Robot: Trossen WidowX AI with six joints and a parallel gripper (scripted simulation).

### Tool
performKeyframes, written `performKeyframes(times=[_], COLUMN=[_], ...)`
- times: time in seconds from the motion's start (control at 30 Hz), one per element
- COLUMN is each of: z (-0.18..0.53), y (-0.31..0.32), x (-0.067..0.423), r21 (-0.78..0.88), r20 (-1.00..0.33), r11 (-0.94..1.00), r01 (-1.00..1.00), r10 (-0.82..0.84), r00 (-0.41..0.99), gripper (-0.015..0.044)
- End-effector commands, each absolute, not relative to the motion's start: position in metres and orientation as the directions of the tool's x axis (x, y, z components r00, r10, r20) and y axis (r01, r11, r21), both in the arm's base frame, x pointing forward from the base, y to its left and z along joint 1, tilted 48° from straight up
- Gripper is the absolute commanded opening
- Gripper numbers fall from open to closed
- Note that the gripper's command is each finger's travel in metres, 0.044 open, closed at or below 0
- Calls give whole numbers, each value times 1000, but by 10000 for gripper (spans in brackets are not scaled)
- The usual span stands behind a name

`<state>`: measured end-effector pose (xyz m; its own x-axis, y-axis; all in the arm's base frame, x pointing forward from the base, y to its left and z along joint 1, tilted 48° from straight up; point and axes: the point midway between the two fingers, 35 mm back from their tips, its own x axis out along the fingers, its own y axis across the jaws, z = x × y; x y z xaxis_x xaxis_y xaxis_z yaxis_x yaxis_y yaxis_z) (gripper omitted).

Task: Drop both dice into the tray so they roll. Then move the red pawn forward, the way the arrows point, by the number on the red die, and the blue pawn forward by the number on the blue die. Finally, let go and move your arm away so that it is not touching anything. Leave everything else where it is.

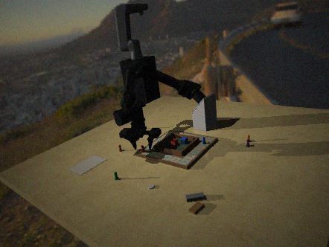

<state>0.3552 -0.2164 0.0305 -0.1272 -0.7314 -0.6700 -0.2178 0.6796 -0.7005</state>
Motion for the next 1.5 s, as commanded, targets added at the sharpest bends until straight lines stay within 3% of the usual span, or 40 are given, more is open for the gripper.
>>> performKeyframes(times=[0.0, 0.23, 0.53, 0.77, 0.97, 1.47], z=[37, 60, -9, -73, -103, -115], y=[-209, -182, -97, -20, 8, -6], x=[357, 359, 341, 276, 210, 207], r21=[-700, -695, -650, -637, -665, -667], r20=[-671, -671, -715, -719, -684, -682], r11=[681, 683, 716, 721, 691, 689], r01=[-216, -223, -253, -274, -283, -283], r10=[-730, -728, -690, -684, -716, -718], r00=[-129, -138, -115, -127, -141, -141], gripper=[440, 440, 204, 200, 200, 200])
